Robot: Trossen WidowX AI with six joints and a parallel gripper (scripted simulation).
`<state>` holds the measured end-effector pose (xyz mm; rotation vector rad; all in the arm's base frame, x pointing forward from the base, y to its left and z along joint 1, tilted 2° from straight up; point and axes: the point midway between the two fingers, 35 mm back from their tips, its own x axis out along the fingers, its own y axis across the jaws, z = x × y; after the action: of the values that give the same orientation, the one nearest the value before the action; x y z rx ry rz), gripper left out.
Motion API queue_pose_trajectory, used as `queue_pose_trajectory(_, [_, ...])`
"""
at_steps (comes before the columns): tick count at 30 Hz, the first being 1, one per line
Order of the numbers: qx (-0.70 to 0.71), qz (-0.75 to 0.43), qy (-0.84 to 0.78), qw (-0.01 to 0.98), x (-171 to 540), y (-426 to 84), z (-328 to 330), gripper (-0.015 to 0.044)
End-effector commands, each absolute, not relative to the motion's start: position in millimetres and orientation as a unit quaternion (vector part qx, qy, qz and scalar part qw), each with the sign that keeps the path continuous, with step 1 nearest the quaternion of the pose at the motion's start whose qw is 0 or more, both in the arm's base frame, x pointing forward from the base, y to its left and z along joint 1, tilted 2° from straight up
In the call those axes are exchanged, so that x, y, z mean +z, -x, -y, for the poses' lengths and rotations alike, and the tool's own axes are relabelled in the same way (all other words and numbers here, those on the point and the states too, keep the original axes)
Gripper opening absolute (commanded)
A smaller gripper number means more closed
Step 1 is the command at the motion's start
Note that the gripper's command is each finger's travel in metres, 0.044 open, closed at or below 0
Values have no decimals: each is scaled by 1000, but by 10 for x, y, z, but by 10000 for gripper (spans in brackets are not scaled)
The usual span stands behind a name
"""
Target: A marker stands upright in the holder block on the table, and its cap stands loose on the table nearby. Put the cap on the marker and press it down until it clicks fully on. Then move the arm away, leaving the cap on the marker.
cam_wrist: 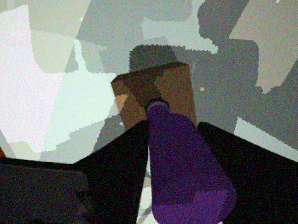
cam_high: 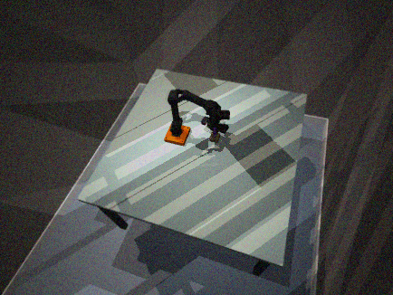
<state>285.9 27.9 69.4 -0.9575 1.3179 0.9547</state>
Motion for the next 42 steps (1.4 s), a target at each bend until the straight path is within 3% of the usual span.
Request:
queue_pose_trajectory(1, [416, -580, 402, 573, 442, -2825, -283, 0])
queue_pose_trajectory(42, [416, -580, 402, 573, 228, -2816, -336, 0])
